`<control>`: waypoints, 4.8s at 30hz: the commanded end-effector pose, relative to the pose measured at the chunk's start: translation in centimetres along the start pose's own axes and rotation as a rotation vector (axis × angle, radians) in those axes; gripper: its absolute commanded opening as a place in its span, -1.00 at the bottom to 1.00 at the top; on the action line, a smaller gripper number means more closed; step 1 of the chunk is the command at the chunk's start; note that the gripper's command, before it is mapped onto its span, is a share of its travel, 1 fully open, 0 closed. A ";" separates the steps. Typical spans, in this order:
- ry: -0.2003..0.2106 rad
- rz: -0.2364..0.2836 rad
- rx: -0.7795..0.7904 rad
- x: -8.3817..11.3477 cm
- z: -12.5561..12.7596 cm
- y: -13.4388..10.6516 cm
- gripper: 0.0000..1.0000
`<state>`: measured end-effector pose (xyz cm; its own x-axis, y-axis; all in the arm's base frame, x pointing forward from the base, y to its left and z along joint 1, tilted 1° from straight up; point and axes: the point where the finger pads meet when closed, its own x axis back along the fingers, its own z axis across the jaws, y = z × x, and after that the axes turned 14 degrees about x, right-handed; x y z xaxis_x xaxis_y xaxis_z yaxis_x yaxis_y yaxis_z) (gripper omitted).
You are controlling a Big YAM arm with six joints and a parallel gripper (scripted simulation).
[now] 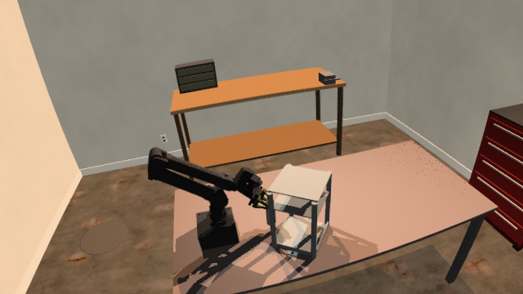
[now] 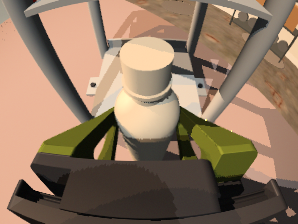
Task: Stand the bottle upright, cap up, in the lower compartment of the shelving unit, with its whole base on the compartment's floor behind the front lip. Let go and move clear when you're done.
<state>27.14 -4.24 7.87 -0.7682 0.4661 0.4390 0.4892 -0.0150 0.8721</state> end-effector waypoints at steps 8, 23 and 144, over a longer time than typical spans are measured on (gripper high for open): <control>0.000 -0.053 -0.045 -0.7 0.5 3.2 -0.31; -0.003 -0.038 -0.032 -0.9 0.3 1.9 -0.31; -0.005 -0.060 -0.035 -9.3 -0.8 6.8 -0.31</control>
<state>34.69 -8.94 7.39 -0.7645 0.4650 0.4465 0.4936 -0.0234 0.8694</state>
